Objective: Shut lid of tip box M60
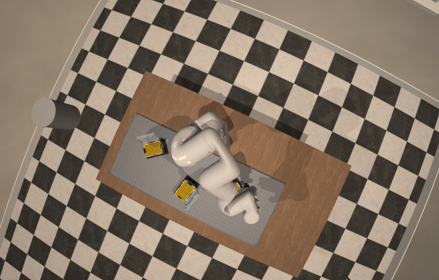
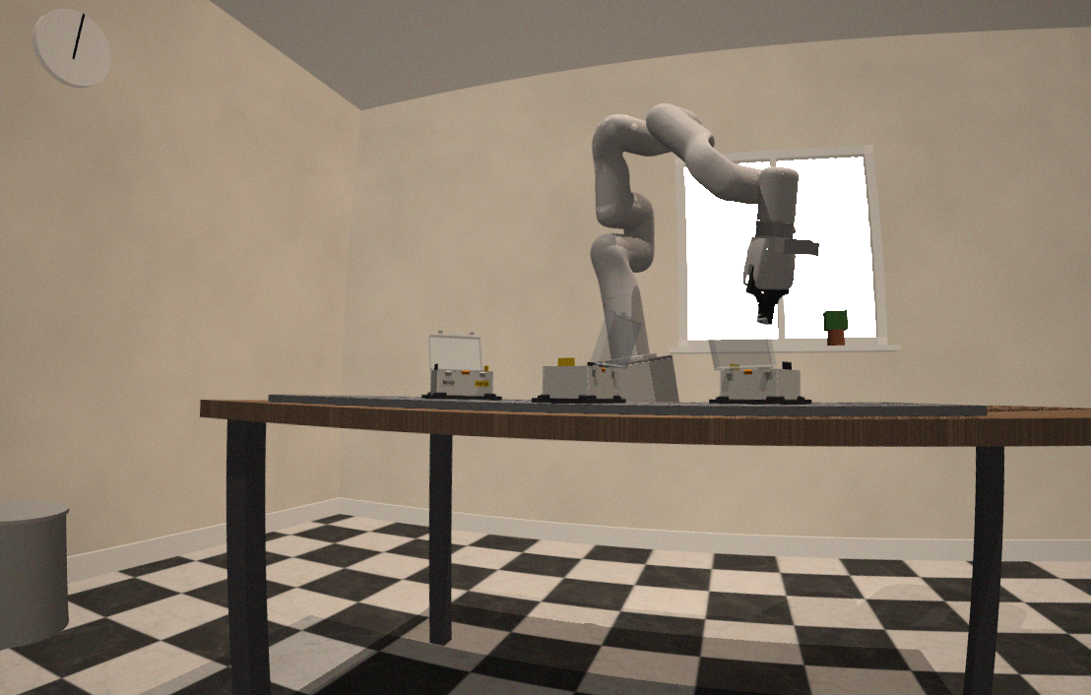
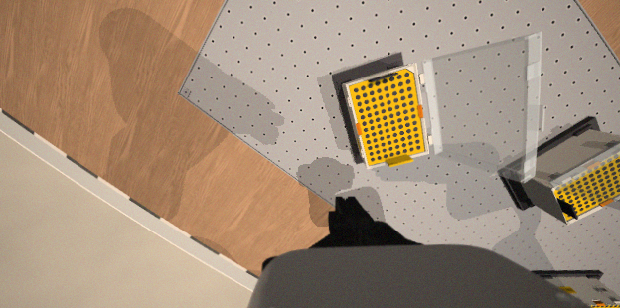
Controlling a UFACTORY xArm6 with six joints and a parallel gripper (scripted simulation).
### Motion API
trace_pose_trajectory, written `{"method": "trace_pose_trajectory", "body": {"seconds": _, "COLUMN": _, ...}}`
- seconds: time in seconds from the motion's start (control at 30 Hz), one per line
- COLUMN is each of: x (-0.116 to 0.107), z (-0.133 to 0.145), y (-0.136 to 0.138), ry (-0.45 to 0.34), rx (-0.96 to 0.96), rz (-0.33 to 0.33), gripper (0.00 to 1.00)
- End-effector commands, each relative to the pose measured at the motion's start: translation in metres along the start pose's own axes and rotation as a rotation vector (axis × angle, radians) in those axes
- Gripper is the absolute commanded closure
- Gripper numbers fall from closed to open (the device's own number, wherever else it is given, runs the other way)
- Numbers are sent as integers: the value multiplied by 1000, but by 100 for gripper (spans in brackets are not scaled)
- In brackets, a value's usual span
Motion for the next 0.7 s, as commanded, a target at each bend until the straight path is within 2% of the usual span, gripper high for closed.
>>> {"method": "trace_pose_trajectory", "body": {"seconds": 0.0, "x": -4, "z": -11, "y": 1, "ry": 40, "rx": 155, "rz": 39, "gripper": 100}}
{"method": "trace_pose_trajectory", "body": {"seconds": 0.1, "x": -4, "z": -10, "y": 1, "ry": 49, "rx": 187, "rz": 44, "gripper": 100}}
{"method": "trace_pose_trajectory", "body": {"seconds": 0.6, "x": -14, "z": -33, "y": 2, "ry": 186, "rx": 624, "rz": 74, "gripper": 100}}
{"method": "trace_pose_trajectory", "body": {"seconds": 0.67, "x": -14, "z": -33, "y": 2, "ry": 186, "rx": 624, "rz": 74, "gripper": 100}}
Point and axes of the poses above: the point where the finger pads meet when closed, its own x axis out along the fingers, its own y axis across the jaws, z = x × y, the point moved 4 cm from there along -x, back along the fingers, and after that the axes turned 8 degrees about -x, right-handed, at the moved point
